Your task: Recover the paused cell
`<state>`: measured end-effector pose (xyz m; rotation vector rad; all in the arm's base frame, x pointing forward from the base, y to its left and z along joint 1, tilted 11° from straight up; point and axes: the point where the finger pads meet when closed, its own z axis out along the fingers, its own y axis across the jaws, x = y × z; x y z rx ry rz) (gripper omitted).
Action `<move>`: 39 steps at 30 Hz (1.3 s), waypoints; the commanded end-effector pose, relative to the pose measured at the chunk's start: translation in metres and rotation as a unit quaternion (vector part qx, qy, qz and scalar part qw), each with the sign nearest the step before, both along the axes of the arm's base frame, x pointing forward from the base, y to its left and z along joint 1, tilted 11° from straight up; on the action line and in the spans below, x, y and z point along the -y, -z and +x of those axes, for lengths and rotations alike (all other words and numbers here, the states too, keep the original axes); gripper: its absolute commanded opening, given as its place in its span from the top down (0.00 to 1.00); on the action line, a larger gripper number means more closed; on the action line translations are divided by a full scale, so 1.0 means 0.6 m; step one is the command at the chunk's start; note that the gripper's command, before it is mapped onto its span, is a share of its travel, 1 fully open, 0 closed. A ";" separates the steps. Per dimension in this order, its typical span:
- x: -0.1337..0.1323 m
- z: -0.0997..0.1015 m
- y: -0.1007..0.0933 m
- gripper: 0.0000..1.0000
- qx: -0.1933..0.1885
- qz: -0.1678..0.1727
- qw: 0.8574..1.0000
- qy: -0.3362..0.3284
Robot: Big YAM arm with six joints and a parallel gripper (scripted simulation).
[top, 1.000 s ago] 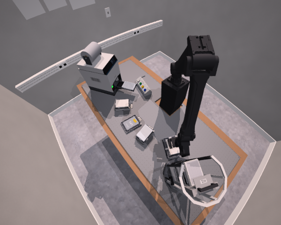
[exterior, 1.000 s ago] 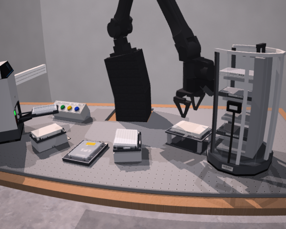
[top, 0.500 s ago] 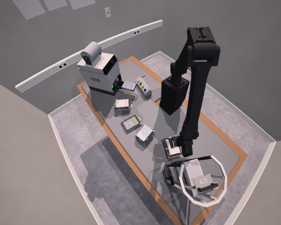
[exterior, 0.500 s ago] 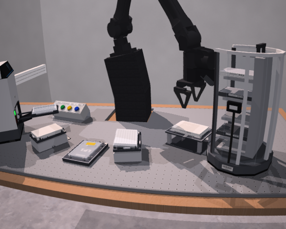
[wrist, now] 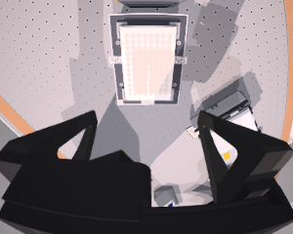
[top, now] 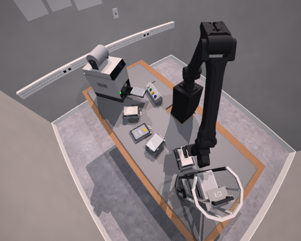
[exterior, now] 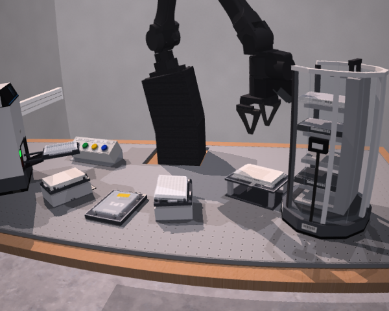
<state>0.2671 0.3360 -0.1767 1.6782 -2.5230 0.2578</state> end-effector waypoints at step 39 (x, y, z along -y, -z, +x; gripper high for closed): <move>-0.081 0.017 -0.206 0.00 0.022 0.033 0.999 -0.003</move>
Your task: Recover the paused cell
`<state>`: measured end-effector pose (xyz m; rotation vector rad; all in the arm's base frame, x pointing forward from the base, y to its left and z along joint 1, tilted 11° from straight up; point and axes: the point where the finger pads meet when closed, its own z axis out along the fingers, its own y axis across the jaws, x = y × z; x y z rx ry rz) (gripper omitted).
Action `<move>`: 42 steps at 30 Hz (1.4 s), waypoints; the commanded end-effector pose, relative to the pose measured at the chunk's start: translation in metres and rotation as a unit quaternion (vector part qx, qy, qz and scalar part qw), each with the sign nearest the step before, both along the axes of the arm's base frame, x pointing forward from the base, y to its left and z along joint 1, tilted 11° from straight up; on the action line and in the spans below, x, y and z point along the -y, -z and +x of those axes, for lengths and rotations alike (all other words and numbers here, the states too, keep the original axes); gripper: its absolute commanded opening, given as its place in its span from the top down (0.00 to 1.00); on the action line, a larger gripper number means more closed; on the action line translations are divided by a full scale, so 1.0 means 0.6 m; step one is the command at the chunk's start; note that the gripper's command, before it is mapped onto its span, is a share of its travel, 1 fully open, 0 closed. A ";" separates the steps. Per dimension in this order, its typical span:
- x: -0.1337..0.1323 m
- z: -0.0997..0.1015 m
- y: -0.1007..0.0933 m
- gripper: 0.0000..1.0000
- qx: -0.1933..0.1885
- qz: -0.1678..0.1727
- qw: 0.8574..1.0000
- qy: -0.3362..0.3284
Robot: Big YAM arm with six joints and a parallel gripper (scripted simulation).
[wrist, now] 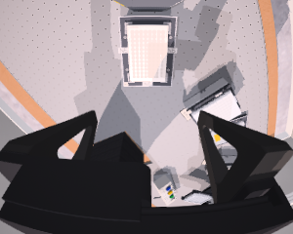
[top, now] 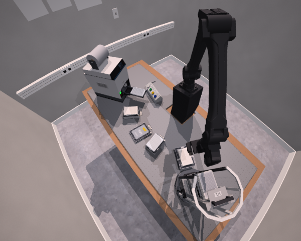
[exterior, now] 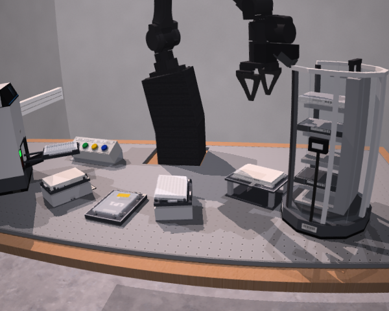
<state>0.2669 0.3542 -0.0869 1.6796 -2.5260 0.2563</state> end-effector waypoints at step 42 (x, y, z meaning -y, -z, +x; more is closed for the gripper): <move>-0.054 0.011 -0.138 0.00 0.019 0.030 0.999 -0.002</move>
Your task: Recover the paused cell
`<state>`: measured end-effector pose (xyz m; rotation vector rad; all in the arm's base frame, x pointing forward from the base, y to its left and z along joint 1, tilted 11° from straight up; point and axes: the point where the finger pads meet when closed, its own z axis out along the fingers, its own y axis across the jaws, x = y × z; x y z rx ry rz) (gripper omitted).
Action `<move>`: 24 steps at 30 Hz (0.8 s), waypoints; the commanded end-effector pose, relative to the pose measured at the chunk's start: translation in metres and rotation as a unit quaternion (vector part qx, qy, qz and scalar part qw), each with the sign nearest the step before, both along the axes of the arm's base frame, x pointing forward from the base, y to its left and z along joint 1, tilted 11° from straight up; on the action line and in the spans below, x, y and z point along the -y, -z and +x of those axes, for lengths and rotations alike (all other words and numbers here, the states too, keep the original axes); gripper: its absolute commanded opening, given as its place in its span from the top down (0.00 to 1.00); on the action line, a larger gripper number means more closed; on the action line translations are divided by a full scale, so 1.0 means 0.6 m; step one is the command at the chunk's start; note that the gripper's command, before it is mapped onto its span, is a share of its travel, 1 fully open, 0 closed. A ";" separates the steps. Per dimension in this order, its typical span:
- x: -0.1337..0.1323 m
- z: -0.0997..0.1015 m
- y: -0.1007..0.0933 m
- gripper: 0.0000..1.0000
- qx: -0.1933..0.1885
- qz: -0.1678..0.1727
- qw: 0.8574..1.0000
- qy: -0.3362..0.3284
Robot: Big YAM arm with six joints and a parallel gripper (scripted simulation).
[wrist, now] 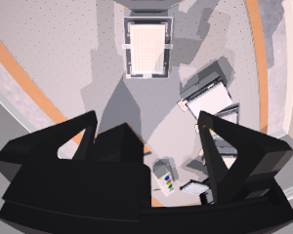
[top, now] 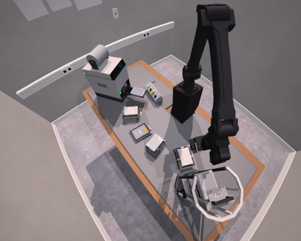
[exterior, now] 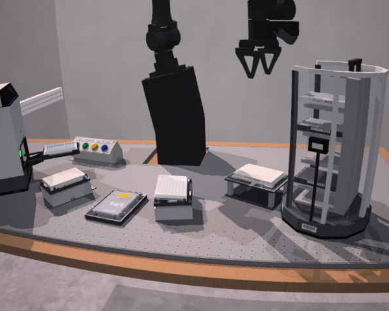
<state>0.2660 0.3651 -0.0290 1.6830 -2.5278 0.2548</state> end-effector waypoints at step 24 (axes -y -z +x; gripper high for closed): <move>0.008 0.022 -0.027 0.00 0.022 0.019 0.998 0.060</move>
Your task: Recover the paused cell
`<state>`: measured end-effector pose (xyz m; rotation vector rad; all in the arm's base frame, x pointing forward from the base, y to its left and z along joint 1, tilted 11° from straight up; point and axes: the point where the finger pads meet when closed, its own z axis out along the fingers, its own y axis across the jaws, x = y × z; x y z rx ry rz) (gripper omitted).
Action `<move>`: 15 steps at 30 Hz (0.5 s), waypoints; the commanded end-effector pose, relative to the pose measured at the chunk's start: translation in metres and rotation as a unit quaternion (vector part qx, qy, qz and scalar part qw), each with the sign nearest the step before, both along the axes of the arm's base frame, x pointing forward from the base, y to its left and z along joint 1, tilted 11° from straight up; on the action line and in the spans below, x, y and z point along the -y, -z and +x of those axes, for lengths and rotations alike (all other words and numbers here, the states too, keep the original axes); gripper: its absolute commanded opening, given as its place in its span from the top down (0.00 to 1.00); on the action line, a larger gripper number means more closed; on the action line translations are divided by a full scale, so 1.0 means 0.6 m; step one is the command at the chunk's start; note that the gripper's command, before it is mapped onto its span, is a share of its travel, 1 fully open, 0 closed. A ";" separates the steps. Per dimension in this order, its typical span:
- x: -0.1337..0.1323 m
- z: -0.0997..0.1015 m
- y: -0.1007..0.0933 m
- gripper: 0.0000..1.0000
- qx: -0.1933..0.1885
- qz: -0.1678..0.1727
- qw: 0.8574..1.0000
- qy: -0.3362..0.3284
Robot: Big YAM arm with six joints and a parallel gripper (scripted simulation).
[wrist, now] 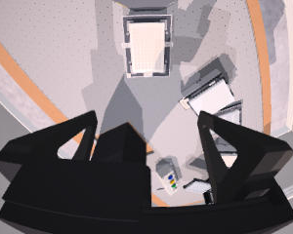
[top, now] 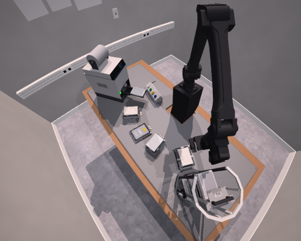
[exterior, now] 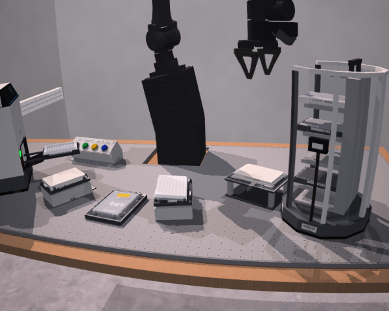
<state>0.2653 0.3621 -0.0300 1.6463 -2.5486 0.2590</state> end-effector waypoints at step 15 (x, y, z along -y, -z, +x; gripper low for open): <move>0.039 0.076 -0.057 0.00 0.069 0.042 0.964 0.254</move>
